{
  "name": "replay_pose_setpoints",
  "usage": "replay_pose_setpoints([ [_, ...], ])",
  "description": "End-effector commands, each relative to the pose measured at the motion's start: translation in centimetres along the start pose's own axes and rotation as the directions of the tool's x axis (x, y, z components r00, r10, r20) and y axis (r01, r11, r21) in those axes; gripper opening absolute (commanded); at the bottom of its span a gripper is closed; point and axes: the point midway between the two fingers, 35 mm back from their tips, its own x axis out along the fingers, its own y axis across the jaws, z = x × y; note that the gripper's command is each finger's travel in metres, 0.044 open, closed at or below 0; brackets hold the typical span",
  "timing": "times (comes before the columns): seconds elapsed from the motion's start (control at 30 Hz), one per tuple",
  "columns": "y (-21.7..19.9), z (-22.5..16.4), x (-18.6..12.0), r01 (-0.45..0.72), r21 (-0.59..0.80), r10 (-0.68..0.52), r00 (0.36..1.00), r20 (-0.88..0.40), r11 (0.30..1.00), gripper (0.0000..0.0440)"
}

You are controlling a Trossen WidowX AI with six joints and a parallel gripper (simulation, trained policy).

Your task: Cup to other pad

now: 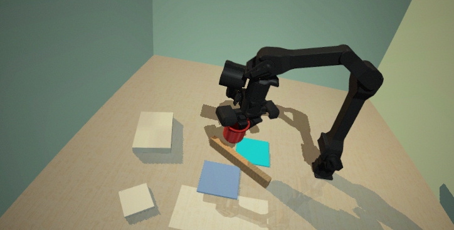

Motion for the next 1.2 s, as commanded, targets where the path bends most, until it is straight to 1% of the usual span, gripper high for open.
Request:
replay_pose_setpoints([
  [0.0,-0.6,0.4,0.0,-0.015,0.014,0.015,1.000,0.018,1.000,0.0000],
  [0.47,-3.0,0.7,2.4,-0.018,0.065,0.016,0.999,0.031,0.998,0.0000],
  [0.97,-6.0,-1.0,5.7,0.004,0.098,-0.006,1.000,0.022,0.995,0.0012],
  [1.03,-6.4,-1.2,6.0,0.009,0.103,-0.011,1.000,0.021,0.995,0.0016],
  [1.17,-6.7,-1.1,6.5,-0.005,0.116,0.001,0.999,0.033,0.993,0.0059],
])
